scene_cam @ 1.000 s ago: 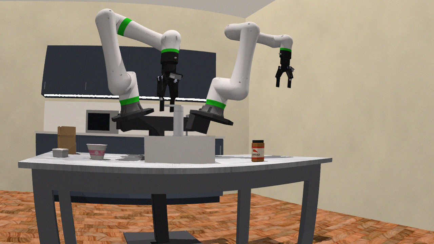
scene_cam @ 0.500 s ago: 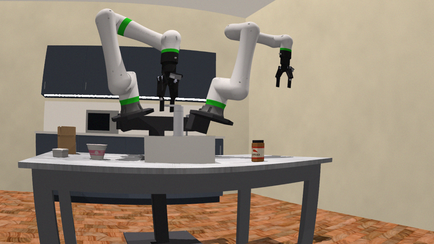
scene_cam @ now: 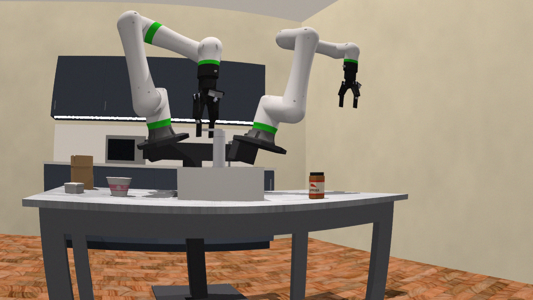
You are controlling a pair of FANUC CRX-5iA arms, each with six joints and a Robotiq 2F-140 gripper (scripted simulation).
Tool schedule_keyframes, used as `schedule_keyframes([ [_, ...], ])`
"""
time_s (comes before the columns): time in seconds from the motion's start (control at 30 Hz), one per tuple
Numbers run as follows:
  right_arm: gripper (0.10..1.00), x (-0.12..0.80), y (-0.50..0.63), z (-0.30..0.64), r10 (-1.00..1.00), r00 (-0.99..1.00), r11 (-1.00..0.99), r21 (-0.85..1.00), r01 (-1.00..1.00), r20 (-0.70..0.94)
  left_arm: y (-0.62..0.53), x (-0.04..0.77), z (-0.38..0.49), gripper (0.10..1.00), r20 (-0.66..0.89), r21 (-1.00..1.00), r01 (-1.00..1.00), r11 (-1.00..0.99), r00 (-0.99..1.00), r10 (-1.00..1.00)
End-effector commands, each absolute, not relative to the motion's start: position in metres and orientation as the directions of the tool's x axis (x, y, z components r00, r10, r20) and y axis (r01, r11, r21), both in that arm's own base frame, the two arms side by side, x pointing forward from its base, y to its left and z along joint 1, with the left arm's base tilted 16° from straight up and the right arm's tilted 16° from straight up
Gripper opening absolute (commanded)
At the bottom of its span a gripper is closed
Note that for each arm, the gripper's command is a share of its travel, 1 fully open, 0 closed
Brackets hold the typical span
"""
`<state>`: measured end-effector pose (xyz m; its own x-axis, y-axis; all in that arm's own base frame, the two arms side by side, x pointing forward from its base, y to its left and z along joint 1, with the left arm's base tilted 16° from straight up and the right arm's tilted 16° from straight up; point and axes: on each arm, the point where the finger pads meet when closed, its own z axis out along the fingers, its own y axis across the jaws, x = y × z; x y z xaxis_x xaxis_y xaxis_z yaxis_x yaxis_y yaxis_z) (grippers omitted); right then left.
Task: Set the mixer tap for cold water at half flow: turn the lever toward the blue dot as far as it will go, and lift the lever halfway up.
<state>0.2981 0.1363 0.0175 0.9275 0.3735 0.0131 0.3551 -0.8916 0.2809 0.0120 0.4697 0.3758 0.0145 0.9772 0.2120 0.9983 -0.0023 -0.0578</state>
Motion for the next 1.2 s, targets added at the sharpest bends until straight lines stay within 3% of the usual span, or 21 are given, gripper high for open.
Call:
schedule_keyframes([
  [0.0,0.455,0.2985,0.1368,0.0178,0.374,0.927,-0.892,0.281,0.355,0.014,0.4697,0.0121,0.3768,1.000,0.214,-0.058,0.998,-0.002,0.015,0.977],
  [0.17,0.455,0.2985,0.1368,0.0178,0.374,0.927,-0.892,0.281,0.355,0.014,0.4697,0.0121,0.3768,1.000,0.214,-0.058,0.998,-0.002,0.015,0.977],
  [0.2,0.099,0.2985,0.1368,0.0178,0.374,0.927,-0.892,0.281,0.355,0.014,0.4697,0.0121,0.3768,1.000,0.214,-0.058,0.998,-0.002,0.015,0.977],
  [1.17,0.099,0.2985,0.1368,0.0178,0.374,0.927,-0.892,0.281,0.355,0.014,0.4697,0.0121,0.3768,1.000,0.214,-0.058,0.998,-0.002,0.015,0.977],
])
